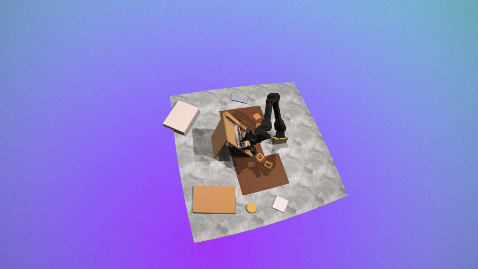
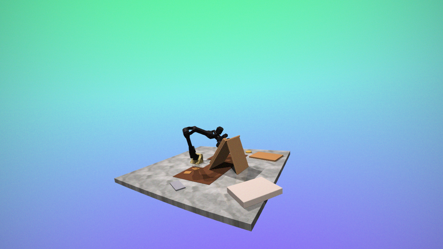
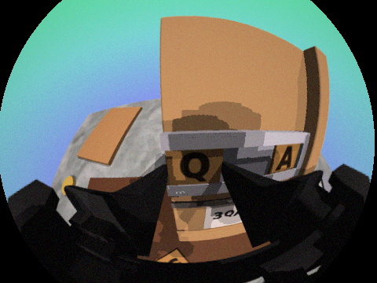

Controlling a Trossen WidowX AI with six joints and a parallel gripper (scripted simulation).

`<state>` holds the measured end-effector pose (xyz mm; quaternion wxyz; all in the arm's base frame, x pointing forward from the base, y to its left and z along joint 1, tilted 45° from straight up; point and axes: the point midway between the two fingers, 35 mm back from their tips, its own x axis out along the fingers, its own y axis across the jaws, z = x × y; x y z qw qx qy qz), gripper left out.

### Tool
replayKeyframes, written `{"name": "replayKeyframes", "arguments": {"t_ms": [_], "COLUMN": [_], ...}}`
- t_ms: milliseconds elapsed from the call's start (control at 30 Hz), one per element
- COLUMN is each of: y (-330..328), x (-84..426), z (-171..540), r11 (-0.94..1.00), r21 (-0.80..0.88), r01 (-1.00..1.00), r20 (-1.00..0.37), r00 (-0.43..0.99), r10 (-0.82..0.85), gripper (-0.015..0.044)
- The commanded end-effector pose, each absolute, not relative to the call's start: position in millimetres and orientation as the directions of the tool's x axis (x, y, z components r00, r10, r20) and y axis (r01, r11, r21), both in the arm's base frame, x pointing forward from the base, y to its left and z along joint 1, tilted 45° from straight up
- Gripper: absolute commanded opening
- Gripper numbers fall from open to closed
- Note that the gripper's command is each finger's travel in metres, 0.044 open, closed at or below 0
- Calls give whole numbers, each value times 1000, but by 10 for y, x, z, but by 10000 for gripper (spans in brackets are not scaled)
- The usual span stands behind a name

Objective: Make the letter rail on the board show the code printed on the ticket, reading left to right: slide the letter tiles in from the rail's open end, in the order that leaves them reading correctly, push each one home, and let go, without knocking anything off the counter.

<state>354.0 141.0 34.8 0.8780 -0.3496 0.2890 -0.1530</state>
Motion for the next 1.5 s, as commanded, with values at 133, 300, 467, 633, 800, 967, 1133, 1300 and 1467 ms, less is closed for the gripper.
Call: {"name": "replayKeyframes", "arguments": {"t_ms": [133, 300, 467, 633, 800, 967, 1133, 1300, 1467], "y": [1386, 1365, 1344, 1322, 1300, 1278, 1256, 1234, 1212], "x": [3541, 3540, 3539, 3537, 3535, 3533, 3531, 3529, 3527], "z": [388, 411, 432, 454, 475, 496, 517, 537, 559], "r11": [711, 711, 711, 711, 711, 710, 710, 710, 710], "r21": [-700, -700, -700, -701, -701, -701, -701, -701, -701], "r01": [64, 64, 64, 64, 64, 64, 64, 64, 64], "r20": [-402, -402, -402, -402, -402, -402, -402, -402, -402], "r00": [788, 788, 788, 788, 788, 788, 788, 788, 788], "r10": [-467, -467, -467, -467, -467, -467, -467, -467, -467], "gripper": [0, 0, 0, 0, 0, 0, 0, 0, 0]}}
